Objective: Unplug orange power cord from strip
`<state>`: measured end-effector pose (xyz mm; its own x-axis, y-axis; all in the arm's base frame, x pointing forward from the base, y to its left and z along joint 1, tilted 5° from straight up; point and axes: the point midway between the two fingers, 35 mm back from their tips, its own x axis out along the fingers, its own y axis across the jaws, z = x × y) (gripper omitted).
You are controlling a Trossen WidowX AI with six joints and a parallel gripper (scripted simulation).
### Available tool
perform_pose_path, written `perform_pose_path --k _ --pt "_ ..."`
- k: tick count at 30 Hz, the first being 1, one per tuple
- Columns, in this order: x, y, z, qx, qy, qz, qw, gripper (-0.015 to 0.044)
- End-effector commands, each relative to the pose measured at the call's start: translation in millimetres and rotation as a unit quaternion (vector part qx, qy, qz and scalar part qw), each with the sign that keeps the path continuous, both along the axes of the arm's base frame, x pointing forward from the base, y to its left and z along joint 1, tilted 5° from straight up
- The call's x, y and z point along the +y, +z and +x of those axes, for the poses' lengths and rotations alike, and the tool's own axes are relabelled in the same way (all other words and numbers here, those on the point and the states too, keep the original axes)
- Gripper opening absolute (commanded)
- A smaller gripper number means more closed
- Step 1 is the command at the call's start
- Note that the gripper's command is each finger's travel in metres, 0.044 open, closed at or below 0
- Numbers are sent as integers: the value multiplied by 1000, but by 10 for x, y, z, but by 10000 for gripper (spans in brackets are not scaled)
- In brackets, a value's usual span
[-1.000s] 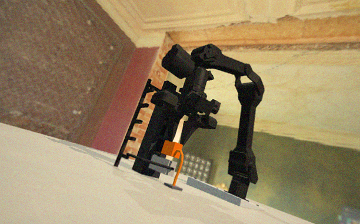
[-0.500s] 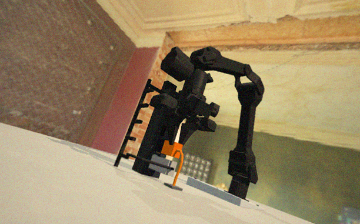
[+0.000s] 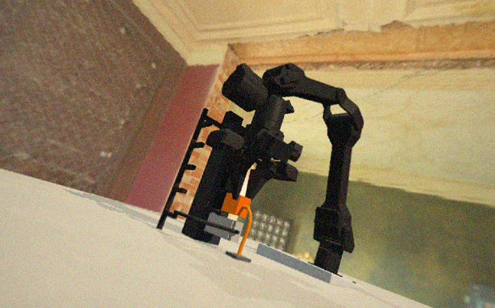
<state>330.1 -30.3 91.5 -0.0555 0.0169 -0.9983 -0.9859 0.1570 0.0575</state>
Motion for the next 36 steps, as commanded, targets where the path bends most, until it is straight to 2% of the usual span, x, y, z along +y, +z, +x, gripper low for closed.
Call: perform_pose_path --k 1,28,36 --pt "142 9 32 -2 3 10 1000 0" --pt "580 30 71 -2 4 11 1000 0" --pt "446 9 43 -2 5 10 1000 210"
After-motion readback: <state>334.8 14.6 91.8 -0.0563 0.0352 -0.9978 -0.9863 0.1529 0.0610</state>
